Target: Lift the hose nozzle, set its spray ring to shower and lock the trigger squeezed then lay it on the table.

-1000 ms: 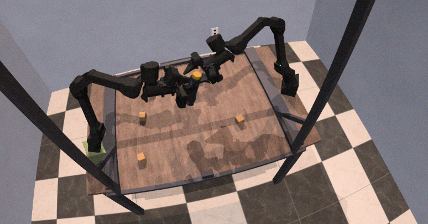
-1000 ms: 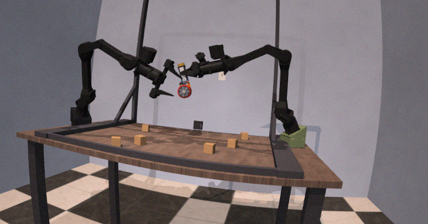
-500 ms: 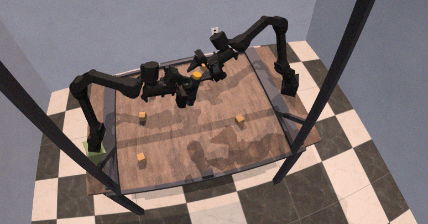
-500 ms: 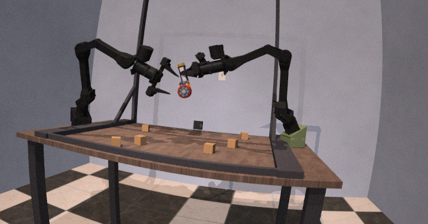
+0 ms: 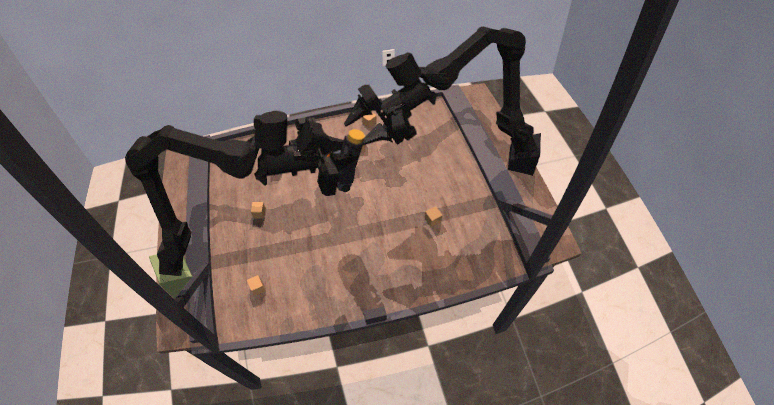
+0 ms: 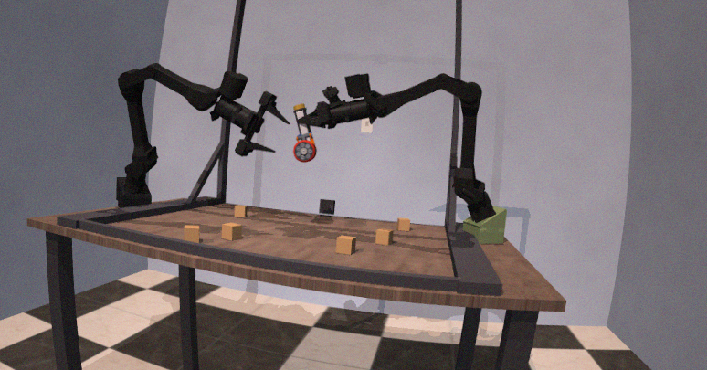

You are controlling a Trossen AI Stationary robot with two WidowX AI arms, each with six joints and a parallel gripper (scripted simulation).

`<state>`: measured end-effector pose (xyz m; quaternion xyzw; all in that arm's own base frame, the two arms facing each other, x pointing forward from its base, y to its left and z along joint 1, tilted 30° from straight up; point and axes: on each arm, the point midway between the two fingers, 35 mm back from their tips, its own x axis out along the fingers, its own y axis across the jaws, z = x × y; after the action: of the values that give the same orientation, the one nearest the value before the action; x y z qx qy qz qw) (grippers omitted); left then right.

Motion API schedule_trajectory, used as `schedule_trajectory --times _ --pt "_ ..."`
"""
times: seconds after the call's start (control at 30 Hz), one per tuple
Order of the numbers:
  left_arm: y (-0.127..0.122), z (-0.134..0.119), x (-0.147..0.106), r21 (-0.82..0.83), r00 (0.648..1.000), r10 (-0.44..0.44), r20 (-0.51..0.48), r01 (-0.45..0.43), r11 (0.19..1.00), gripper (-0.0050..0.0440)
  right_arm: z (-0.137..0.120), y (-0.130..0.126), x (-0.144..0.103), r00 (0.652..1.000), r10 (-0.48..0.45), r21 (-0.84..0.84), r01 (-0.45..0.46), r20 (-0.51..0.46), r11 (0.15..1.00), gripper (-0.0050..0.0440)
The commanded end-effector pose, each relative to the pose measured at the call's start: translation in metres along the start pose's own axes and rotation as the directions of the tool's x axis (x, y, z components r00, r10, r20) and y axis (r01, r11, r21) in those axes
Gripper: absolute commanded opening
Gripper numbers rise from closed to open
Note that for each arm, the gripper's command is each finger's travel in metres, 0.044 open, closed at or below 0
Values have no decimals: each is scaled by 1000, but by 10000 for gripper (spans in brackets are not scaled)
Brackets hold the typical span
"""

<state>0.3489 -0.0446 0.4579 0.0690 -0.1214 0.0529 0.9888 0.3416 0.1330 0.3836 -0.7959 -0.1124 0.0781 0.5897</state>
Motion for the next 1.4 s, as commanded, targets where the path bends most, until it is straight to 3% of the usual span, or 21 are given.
schedule_trajectory --times 0.0,0.37,1.37 --pt "5 16 -5 -7 999 5 40 -5 1000 170 -3 -7 -11 1000 -18 7 18 -9 1000 408" --pt "5 16 -5 -7 999 5 40 -5 1000 170 -3 -6 -24 1000 -17 7 17 -8 1000 408" --pt "4 16 -5 -7 999 5 39 -5 1000 170 -3 -6 -22 1000 -14 5 14 -9 1000 408"
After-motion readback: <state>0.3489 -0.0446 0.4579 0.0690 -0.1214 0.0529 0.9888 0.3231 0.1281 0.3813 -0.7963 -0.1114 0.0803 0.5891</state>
